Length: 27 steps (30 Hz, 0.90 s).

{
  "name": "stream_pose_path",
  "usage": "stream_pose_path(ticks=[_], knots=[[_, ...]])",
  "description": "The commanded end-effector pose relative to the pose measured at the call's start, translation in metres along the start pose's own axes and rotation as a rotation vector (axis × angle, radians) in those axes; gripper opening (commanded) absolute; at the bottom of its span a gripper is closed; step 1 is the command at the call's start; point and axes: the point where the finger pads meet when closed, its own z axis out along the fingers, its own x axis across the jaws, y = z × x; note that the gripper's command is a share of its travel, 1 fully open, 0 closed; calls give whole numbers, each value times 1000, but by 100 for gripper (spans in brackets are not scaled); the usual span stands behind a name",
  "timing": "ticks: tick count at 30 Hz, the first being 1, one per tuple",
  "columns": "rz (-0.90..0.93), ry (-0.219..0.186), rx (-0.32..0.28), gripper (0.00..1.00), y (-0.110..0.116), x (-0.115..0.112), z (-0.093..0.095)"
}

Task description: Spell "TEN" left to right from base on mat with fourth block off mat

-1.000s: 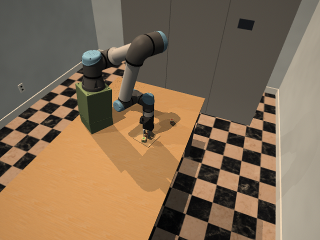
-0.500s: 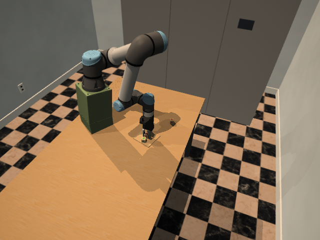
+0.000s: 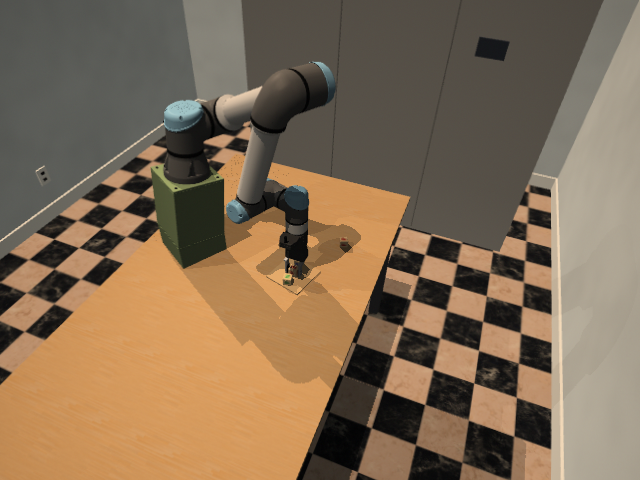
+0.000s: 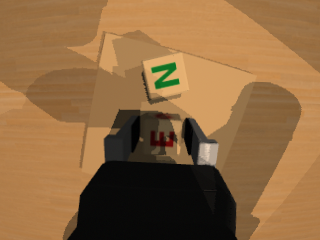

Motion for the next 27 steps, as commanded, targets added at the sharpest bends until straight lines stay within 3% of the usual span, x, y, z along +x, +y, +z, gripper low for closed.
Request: stream_pose_path(ticks=[1,14,27], knots=[[0,-1,0,87,0,0,-2],[0,-1,0,87,0,0,-32],[0,-1,0,87,0,0,-81]])
